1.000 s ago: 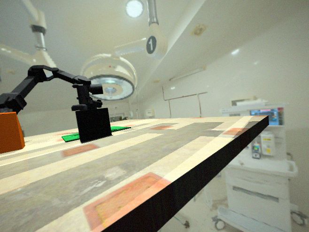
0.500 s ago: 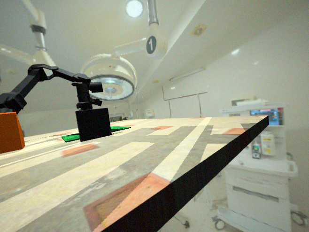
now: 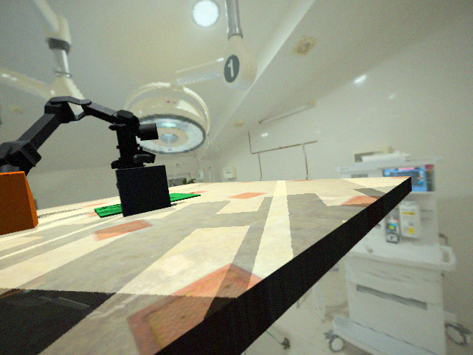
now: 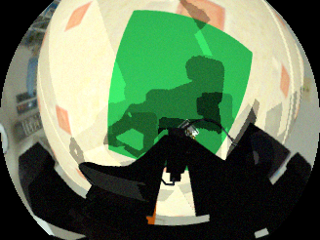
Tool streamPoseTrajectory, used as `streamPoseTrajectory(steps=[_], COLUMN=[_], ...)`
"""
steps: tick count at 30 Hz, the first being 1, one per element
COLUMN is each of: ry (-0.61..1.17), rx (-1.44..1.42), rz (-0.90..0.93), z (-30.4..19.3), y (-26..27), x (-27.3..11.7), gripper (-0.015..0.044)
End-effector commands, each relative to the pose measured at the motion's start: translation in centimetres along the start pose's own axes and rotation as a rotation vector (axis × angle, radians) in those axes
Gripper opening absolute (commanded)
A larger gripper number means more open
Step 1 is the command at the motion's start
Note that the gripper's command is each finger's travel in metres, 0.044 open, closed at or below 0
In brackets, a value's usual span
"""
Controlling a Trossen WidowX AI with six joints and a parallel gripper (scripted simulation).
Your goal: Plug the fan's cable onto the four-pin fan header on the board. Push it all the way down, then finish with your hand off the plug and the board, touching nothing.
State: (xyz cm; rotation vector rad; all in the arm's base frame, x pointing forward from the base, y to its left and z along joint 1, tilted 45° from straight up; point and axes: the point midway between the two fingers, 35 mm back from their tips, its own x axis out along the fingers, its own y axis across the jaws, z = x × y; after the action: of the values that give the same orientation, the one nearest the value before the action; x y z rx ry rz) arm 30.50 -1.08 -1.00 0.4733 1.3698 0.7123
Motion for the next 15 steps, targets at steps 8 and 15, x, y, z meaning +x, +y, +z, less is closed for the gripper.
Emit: streamPoseTrajectory(steps=[8,15], ry=[0.003,0.003], rx=[-0.382,-0.623], rz=[-0.001,0.000], z=[-1.0,-1.5], y=[-1.6,-2.4], x=[0.1,0.1], gripper=[0.0000,0.0000])
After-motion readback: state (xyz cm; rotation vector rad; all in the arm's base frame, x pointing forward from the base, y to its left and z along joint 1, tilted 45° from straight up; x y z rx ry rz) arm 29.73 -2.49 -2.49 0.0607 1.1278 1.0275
